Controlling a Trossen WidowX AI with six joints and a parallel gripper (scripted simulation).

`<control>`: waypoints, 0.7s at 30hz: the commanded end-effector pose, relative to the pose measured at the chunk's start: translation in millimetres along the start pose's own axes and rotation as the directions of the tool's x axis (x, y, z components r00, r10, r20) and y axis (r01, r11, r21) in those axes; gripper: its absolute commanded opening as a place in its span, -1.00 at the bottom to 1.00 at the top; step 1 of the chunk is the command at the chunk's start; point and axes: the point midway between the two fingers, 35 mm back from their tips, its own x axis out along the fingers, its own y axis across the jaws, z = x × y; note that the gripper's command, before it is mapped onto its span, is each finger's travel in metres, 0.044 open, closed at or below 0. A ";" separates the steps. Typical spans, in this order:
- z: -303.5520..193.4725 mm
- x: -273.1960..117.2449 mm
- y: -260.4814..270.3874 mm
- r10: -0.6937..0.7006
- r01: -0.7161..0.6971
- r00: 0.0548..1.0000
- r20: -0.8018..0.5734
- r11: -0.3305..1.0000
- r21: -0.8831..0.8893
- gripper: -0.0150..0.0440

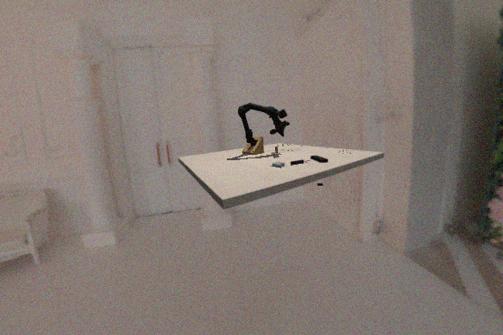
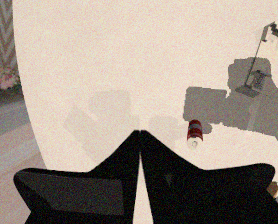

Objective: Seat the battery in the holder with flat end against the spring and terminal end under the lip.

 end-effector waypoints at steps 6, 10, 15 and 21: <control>-53.2 27.6 -4.1 -0.392 0.389 0.920 -0.015 0.916 -0.099 -0.49; -53.2 27.6 -4.1 -0.392 0.389 0.920 -0.015 0.916 -0.099 -0.49; -51.7 52.2 -12.4 -0.391 0.388 0.920 -0.015 0.916 -0.098 -0.49; -53.8 100.1 -35.7 -0.395 0.391 0.919 -0.014 0.915 -0.097 -0.49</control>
